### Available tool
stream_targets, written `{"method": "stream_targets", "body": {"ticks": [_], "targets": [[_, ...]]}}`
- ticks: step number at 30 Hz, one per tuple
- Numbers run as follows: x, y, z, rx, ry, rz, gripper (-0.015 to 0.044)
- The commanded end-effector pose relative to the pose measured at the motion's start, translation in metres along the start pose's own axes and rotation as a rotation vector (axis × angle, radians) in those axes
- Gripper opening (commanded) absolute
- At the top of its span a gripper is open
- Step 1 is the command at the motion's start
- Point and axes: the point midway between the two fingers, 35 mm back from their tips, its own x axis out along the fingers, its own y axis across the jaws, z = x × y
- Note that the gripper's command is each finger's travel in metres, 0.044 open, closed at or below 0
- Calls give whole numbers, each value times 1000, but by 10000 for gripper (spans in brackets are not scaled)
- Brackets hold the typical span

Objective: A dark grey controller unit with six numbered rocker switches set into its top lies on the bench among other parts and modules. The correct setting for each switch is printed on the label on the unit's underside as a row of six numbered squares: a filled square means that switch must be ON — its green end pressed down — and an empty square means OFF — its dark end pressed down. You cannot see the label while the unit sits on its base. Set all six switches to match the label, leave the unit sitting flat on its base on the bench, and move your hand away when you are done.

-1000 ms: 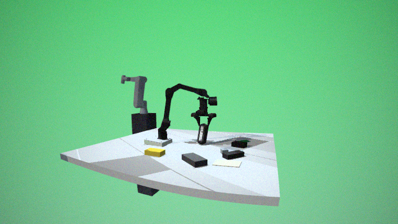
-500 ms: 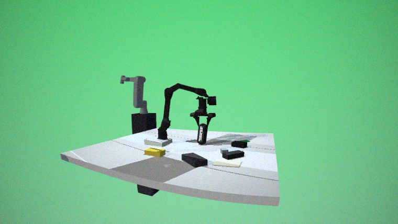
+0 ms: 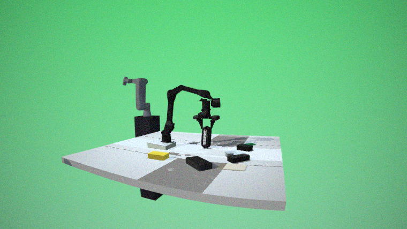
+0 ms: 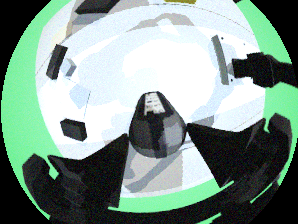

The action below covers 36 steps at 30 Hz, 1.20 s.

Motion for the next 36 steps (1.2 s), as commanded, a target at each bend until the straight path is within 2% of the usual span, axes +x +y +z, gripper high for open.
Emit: {"method": "stream_targets", "body": {"ticks": [1,36], "targets": [[3,-1,8,1,-10,-7,338],[4,-1,48,0,-15,-6,338]]}}
